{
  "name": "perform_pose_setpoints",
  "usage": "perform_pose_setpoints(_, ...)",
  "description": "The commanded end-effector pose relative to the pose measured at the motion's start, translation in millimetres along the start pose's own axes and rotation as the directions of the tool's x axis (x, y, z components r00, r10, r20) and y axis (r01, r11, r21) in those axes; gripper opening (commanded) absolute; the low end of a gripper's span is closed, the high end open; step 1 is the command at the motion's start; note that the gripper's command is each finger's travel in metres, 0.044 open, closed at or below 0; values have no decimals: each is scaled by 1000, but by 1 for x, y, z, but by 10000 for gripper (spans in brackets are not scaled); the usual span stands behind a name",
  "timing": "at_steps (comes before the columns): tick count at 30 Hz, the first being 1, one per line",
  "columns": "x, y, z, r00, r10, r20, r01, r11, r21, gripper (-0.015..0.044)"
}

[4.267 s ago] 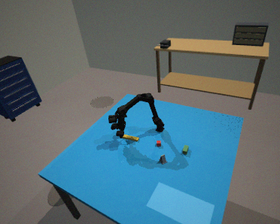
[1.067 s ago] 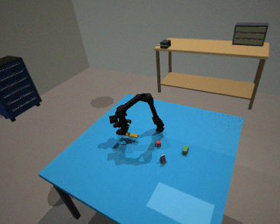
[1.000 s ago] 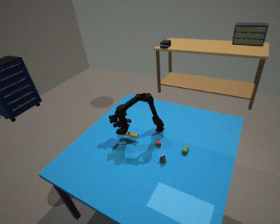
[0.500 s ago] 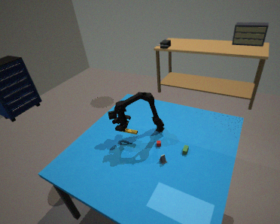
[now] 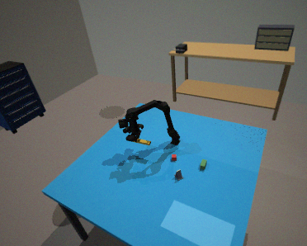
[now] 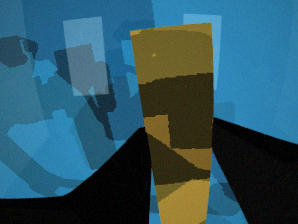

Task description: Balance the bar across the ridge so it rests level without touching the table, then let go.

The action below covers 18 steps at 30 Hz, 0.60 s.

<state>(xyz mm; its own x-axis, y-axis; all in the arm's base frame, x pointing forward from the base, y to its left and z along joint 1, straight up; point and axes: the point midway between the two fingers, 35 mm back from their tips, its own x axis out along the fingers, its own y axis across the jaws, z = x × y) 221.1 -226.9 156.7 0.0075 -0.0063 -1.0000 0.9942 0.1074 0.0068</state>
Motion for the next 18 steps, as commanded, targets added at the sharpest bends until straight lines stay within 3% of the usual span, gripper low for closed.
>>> perform_pose_setpoints(1,-6,10,-6,1000,10,13,-11,1000,14,0)
perform_pose_setpoints(18,-6,58,-46,1000,14,10,-16,991,130,0)
